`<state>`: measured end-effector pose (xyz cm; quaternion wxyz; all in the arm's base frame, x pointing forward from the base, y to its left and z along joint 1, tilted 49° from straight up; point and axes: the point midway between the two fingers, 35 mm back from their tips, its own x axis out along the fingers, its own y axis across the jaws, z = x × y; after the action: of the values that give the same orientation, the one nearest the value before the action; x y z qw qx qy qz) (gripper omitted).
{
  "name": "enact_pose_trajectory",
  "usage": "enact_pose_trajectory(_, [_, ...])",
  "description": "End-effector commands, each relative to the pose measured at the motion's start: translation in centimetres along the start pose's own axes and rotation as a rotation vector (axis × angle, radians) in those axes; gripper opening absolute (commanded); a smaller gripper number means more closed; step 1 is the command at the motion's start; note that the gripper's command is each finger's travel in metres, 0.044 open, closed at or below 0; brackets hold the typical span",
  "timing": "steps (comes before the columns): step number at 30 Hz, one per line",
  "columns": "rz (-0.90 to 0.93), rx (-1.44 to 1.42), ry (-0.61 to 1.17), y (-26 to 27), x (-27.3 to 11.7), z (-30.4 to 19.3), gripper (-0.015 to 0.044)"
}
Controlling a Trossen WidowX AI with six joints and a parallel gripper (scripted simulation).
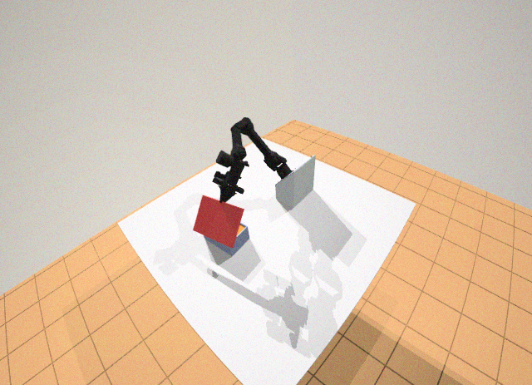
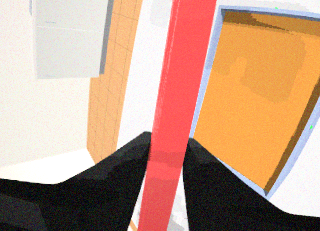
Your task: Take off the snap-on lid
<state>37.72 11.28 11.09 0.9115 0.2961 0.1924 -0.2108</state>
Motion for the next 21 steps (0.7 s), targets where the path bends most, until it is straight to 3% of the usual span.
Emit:
enact_pose_trajectory(1, [0.018, 0.014, -0.001, 0.8, -0.4, 0.2, 0.0000])
enact_pose_trajectory(21, [0.018, 0.014, 0.000, -0.2, -0.4, -3.5, 0.0000])
